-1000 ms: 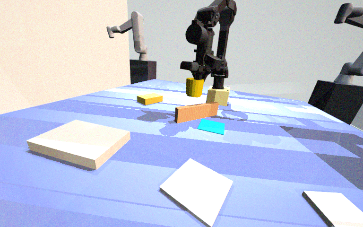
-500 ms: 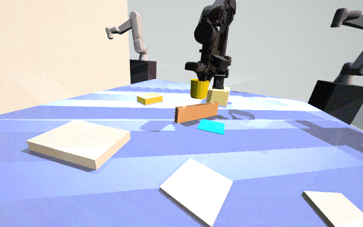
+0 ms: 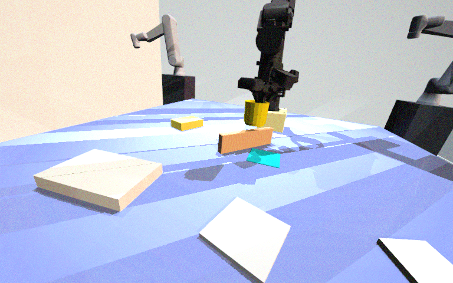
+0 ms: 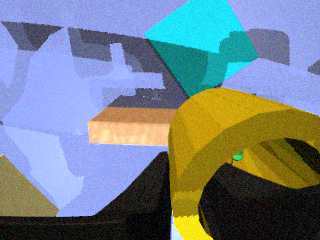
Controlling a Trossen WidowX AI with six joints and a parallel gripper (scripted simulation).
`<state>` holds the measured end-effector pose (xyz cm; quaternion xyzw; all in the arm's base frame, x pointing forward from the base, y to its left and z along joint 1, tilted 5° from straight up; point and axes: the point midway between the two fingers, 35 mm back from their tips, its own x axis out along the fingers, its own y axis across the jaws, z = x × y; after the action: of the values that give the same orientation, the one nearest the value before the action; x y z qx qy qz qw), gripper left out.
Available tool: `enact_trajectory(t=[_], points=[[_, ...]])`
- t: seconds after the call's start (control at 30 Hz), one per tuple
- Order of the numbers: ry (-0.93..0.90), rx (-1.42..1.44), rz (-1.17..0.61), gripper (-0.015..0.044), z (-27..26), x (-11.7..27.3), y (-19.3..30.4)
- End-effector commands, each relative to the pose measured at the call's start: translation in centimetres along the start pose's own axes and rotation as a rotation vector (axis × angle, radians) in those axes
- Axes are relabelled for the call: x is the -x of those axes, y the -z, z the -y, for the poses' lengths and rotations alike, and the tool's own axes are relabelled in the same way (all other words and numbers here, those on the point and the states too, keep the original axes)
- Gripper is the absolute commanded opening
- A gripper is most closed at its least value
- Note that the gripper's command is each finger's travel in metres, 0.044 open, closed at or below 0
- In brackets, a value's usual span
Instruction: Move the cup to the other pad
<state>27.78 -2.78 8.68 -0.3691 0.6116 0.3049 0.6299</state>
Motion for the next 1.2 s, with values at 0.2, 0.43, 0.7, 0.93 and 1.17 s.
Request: enact_trajectory(t=[0.2, 0.43, 0.7, 0.93, 1.17], points=[[0.009, -0.002, 0.001, 0.0, 0.6, 0.3, -2.6], [0.009, -0.002, 0.002, 0.0, 1.0, 0.5, -4.2], [0.009, -0.002, 0.004, 0.0, 1.3, 0.7, -5.8], [0.009, -0.002, 0.004, 0.0, 1.4, 0.6, -6.5], [0.009, -0.002, 0.004, 0.0, 1.4, -0.3, -6.5]])
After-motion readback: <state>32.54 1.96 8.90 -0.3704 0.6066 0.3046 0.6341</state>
